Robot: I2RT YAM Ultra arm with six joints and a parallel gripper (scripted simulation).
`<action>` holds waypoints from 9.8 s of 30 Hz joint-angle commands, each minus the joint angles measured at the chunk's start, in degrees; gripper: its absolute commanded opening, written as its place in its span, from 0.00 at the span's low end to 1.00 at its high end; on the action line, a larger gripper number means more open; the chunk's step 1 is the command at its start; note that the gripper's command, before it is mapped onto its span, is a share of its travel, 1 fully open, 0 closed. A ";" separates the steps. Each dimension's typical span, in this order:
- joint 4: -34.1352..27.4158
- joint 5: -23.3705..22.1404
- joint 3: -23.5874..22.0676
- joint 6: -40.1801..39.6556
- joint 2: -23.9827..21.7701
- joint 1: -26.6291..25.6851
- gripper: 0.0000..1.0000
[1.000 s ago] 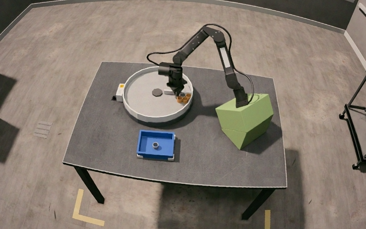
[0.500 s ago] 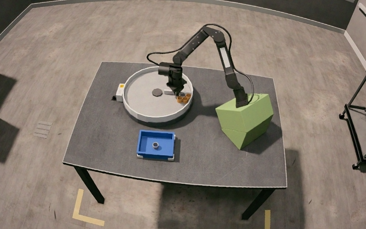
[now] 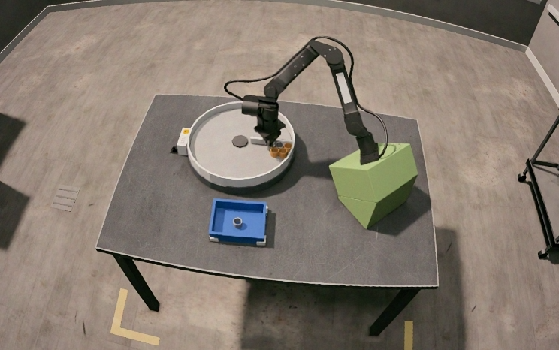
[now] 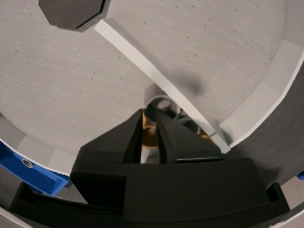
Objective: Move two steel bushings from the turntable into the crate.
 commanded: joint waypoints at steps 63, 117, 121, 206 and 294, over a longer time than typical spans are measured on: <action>-0.89 0.40 -0.19 0.45 -1.10 0.98 0.13; -0.69 0.65 0.43 0.61 -0.40 1.15 0.13; -0.69 0.65 0.43 0.61 -0.40 1.15 0.13; 1.68 0.09 -0.38 -0.88 1.58 -0.58 0.00; -14.48 3.69 7.29 8.34 -2.88 8.20 0.00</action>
